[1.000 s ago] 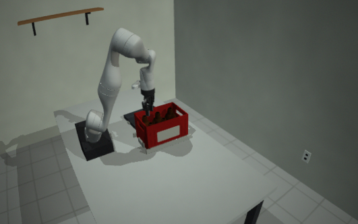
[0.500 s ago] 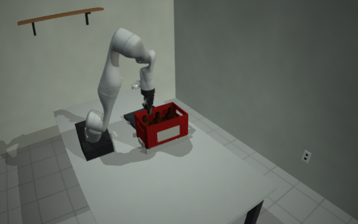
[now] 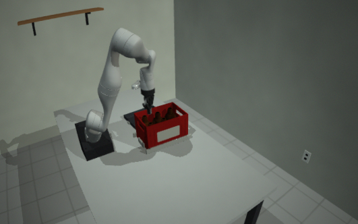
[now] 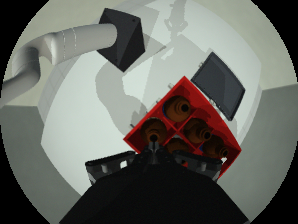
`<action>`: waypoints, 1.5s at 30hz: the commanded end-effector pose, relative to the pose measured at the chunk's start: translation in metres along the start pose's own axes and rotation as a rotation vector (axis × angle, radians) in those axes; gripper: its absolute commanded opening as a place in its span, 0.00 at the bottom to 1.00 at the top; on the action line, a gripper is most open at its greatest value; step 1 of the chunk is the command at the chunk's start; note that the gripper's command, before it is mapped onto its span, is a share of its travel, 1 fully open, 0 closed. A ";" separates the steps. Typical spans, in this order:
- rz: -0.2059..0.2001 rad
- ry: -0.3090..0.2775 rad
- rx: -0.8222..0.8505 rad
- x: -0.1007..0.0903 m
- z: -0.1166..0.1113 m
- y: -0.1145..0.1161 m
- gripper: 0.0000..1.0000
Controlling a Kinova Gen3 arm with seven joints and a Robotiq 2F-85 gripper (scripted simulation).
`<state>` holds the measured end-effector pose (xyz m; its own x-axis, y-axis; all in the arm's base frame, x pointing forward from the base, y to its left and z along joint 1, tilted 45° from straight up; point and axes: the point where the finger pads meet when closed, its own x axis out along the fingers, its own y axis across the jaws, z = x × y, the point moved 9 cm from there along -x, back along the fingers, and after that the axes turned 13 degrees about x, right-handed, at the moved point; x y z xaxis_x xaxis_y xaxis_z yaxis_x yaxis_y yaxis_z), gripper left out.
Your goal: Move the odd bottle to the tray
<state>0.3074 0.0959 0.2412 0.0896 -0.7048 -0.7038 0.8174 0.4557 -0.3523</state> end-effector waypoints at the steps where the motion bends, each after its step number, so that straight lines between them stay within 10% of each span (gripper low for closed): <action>1: 0.001 0.000 0.000 0.000 -0.001 0.001 0.00; 10: 0.002 0.000 0.000 -0.001 -0.071 0.048 0.00; 16: 0.001 0.000 0.000 0.000 -0.076 0.051 0.00; 17: 0.001 0.000 0.000 0.000 -0.076 0.051 0.64; 45: 0.001 0.000 0.000 0.000 -0.076 0.051 0.64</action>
<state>0.3056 0.1599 0.1764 0.0896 -0.7050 -0.7035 0.8175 0.4555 -0.3524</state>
